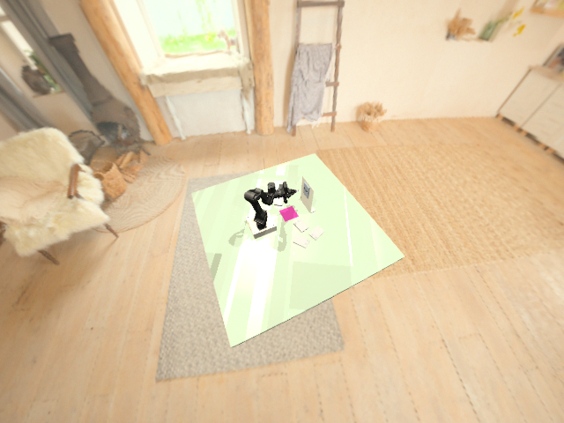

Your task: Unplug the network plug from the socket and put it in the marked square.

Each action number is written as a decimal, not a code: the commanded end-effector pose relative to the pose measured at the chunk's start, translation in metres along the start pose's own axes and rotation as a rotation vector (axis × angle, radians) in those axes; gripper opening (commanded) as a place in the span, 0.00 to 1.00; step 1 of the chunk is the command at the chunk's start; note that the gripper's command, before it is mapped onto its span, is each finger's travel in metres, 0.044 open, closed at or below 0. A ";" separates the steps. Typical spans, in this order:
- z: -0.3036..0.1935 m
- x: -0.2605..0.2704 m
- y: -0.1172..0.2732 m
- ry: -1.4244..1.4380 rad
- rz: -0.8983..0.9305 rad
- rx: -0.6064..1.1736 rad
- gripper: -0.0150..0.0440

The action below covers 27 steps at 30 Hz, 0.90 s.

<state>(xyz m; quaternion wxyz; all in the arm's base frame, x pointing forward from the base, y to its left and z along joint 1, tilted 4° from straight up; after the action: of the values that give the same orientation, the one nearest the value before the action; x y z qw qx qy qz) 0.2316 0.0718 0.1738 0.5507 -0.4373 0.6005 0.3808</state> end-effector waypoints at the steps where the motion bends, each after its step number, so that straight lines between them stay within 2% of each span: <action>1: -0.002 -0.008 0.001 -0.001 -0.001 0.005 0.25; 27: -0.019 -0.036 0.013 0.020 0.008 -0.001 0.25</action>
<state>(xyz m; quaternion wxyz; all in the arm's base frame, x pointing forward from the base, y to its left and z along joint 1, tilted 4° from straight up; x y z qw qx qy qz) 0.2138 0.0627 0.2090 0.5502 -0.4363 0.6018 0.3804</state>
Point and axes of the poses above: the point midway between the two fingers, 35 mm back from their tips, its own y axis back along the fingers, its own x axis across the jaws, z = x × y, the point moved 7 cm from there along y, back along the fingers, and after that the axes turned 11 degrees about y, right-handed, at the moved point
